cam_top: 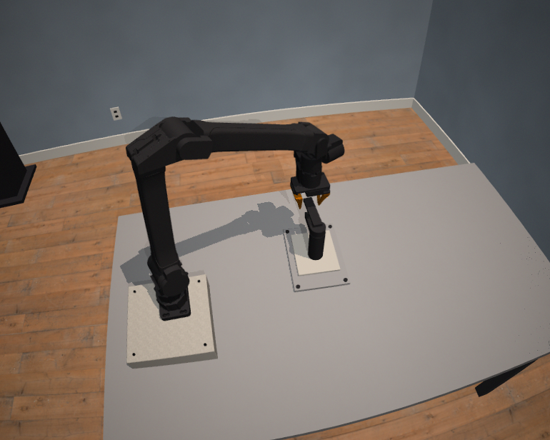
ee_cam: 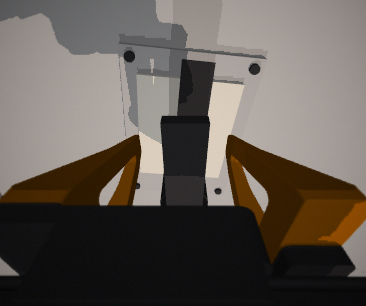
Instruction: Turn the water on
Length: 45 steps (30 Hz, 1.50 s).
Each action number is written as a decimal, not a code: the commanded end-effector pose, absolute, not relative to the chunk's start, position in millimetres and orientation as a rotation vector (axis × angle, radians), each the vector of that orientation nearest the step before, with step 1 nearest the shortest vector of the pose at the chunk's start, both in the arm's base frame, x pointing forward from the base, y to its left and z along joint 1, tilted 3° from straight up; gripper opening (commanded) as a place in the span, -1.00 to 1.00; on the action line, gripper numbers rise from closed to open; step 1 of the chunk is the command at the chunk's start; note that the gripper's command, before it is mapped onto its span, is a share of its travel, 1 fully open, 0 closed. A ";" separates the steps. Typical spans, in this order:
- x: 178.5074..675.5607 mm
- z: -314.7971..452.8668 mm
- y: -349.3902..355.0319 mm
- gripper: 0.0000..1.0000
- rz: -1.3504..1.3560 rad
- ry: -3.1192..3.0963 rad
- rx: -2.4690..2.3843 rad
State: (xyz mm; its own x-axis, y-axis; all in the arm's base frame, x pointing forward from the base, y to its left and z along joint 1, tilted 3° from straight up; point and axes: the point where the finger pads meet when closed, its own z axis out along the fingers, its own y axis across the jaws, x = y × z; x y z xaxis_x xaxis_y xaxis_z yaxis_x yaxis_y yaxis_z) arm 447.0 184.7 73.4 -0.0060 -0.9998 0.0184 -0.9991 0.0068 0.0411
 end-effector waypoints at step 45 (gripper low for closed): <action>446.0 68.5 179.0 -1.00 -0.027 -2.198 2.179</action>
State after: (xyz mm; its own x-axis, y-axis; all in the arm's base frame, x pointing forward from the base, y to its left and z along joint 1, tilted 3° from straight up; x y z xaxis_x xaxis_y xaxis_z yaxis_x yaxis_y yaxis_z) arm 447.5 184.8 73.5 -0.0019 -0.9998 0.0176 -0.9992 0.0026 0.0389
